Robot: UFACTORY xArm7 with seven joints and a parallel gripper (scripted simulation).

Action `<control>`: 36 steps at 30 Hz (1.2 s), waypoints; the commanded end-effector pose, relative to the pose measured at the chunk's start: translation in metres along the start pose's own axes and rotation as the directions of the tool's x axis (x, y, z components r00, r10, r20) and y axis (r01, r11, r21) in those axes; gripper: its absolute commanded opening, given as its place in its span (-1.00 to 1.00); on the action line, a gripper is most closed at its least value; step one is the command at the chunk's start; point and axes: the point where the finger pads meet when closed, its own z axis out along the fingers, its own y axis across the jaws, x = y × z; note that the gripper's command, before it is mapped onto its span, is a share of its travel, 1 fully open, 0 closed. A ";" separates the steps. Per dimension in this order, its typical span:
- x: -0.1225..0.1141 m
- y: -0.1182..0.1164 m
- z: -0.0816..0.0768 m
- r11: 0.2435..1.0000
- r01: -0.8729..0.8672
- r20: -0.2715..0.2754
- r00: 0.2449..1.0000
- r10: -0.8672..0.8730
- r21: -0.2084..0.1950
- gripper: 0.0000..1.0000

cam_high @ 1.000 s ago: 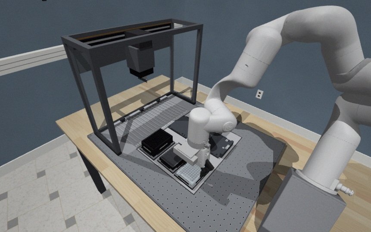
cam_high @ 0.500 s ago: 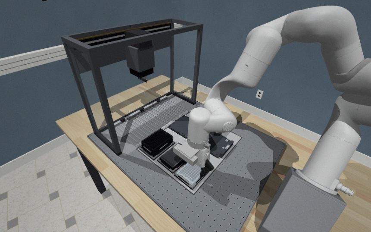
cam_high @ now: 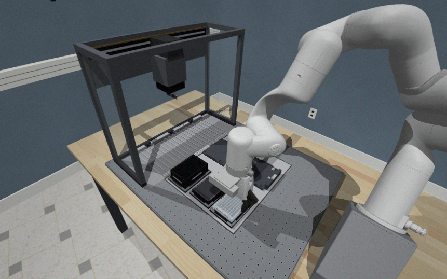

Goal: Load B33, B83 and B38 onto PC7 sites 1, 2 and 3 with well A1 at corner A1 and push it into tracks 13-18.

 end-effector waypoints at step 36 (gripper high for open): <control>0.001 0.001 -0.030 1.000 0.000 -0.003 1.000 0.000 -0.003 -1.00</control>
